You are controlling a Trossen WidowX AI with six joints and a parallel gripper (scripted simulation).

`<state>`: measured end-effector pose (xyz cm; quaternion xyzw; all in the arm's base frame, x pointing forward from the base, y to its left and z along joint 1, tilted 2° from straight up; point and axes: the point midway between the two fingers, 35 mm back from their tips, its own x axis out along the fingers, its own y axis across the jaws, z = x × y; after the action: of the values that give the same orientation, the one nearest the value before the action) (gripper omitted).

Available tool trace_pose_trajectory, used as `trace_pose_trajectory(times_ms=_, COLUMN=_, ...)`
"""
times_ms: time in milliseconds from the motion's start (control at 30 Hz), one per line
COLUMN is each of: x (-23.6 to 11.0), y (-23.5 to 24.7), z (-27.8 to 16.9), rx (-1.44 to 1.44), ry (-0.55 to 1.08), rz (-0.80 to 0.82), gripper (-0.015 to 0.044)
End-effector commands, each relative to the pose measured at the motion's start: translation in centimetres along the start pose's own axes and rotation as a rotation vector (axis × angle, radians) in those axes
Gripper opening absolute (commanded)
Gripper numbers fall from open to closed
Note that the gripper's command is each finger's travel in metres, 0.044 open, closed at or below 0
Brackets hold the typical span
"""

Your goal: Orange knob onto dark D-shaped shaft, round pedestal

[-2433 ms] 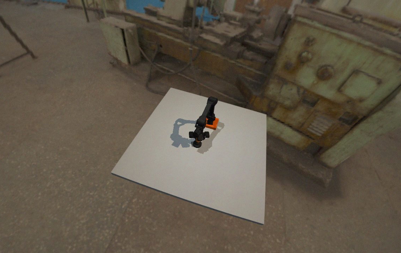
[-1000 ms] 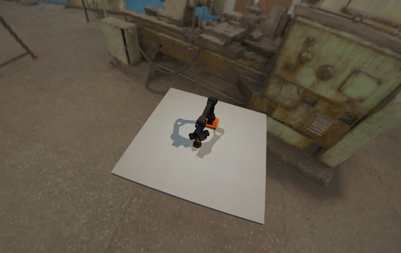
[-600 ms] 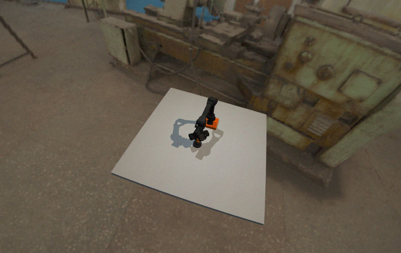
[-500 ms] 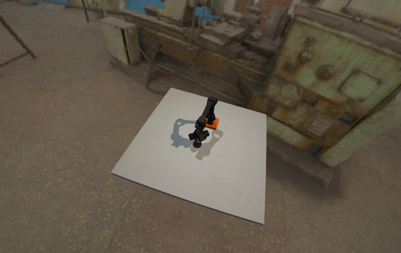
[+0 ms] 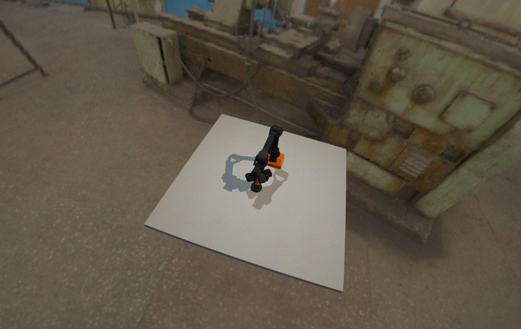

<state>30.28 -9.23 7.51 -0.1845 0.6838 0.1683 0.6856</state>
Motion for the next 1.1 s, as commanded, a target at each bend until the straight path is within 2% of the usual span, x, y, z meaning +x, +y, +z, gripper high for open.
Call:
trace_pose_trajectory(times_ms=0, x=-0.24, y=0.02, z=-0.05, rx=-0.003, ry=0.004, rz=0.001, gripper=0.0)
trace_pose_trajectory(times_ms=167, x=-0.5, y=0.09, z=-0.11, rx=-0.028, ry=0.004, rz=0.002, gripper=0.0)
trace_pose_trajectory(times_ms=367, x=-0.24, y=-0.14, z=0.1, rx=-0.212, ry=0.004, rz=0.002, gripper=0.0)
trace_pose_trajectory(times_ms=1067, x=-0.12, y=-0.47, z=0.37, rx=-0.212, ry=0.004, rz=0.001, gripper=0.0)
